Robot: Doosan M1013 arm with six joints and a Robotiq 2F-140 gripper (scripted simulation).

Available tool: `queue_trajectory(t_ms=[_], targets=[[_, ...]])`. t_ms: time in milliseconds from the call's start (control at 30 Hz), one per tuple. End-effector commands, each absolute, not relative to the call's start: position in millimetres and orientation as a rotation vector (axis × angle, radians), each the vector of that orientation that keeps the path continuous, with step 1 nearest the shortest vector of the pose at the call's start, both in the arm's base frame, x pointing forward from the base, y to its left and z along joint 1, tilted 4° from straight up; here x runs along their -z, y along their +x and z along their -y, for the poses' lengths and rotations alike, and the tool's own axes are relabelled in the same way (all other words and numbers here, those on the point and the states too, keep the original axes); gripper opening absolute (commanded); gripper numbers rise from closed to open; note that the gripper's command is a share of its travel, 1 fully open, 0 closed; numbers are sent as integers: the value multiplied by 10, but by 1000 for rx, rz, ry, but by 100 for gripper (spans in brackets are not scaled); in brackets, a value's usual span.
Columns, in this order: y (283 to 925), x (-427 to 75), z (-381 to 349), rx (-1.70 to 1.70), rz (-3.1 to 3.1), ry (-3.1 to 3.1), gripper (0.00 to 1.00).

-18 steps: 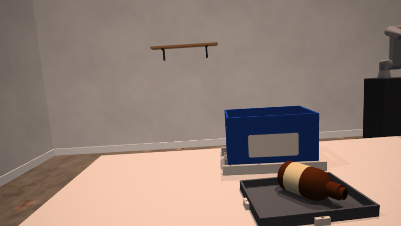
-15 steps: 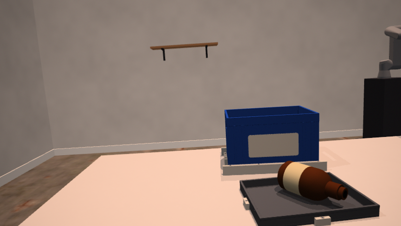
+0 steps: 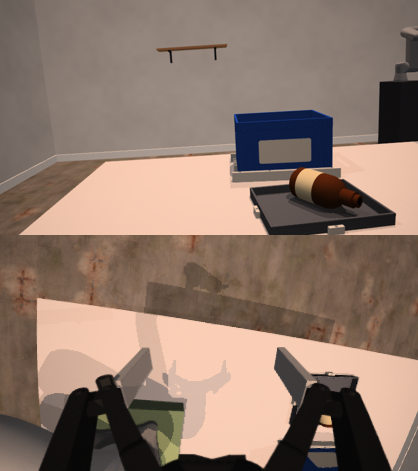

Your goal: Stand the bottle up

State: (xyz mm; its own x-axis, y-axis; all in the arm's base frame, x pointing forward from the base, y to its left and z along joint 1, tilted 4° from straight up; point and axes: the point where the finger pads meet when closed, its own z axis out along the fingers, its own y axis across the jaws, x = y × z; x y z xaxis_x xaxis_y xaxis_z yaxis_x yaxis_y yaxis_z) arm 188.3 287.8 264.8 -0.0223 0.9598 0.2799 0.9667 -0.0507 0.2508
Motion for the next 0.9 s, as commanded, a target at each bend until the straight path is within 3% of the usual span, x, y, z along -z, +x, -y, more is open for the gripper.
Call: queue_trajectory(t_ms=[0,167,433,533,600,867], targets=[[1892,-2649,-2879,596,2154,-2183,100],[2220,-2680,-2906,558,2217,-2171,100],[3452,-2659,-2761,401,2401,-2093,100],[3473,-2657,-2756,398,2403,-2092,100],[3985,-2592,-2578,334,2460,-2046,100],[4863,-2401,-2091,232,2537,-1948,100]])
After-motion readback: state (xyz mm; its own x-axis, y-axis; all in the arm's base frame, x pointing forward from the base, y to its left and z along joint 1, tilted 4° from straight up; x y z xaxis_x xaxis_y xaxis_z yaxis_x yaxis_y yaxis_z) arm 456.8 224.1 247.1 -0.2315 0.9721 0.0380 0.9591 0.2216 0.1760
